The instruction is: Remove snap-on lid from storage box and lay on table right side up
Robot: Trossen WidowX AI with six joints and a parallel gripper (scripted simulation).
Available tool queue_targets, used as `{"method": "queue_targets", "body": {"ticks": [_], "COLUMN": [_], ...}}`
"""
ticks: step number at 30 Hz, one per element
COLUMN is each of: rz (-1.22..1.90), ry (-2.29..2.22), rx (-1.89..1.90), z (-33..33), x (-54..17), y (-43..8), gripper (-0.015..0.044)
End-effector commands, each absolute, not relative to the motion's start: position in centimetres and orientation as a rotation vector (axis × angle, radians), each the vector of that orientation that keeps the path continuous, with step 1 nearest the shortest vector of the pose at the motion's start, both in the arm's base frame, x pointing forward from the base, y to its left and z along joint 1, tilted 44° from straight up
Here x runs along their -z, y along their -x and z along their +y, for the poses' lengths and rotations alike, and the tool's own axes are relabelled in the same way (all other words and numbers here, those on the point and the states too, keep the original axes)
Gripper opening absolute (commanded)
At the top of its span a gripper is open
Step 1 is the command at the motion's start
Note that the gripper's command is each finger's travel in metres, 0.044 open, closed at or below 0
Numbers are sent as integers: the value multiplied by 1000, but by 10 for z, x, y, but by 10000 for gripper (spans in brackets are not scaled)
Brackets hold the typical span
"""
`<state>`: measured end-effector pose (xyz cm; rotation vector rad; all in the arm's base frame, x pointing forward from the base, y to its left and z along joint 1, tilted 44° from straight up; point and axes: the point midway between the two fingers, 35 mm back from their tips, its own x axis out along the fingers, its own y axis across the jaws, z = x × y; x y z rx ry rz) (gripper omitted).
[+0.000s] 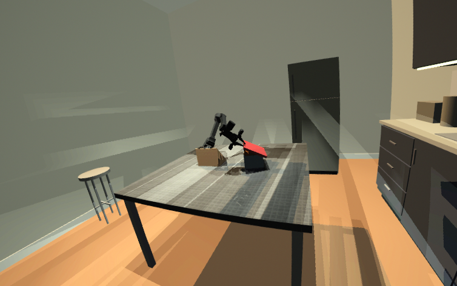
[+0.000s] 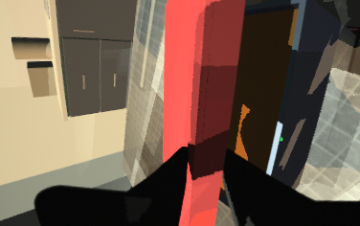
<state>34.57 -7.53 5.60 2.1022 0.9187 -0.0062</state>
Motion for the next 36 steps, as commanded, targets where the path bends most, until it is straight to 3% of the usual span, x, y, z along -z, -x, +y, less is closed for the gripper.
{"method": "queue_targets", "body": {"ticks": [1,36], "rz": [912,912], "ry": [-2097,-2096], "rx": [-3,-4], "z": [-80,-106], "x": [-63,-103], "y": [-350,-378], "gripper": [0,0]}}
